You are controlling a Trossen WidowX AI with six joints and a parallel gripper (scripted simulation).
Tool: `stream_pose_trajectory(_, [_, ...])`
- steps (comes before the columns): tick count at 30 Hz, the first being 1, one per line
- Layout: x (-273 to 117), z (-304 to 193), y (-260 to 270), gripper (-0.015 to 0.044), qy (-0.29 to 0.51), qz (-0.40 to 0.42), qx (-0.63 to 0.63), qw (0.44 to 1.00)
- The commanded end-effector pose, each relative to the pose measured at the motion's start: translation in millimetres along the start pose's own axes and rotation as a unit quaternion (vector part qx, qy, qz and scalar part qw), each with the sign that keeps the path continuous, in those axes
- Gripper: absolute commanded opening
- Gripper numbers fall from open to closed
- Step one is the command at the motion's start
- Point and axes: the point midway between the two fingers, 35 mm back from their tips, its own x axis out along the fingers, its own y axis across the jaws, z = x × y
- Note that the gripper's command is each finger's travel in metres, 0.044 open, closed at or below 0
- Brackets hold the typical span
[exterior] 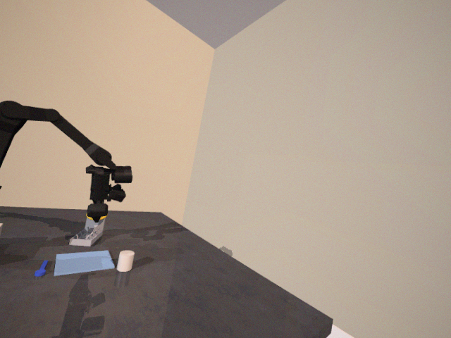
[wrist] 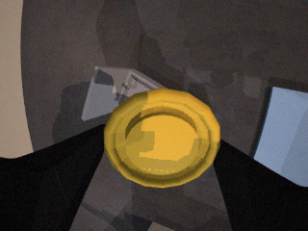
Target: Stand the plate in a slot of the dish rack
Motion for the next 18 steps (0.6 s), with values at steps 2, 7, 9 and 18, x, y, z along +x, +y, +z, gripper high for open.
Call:
stream_pose_trajectory(2, [15.8,3.0,-3.2,0.0,-0.014,0.047,-0.04,0.998])
stream_pose_trajectory(7, [27.9,7.3,-5.4,0.0,-0.041,0.095,-0.087,0.991])
stream_pose_trajectory(9, [32.0,8.6,-6.2,0.0,-0.053,0.113,-0.107,0.986])
stream_pose_trajectory(18, [45.3,10.4,-10.4,0.0,-0.118,0.187,-0.196,0.955])
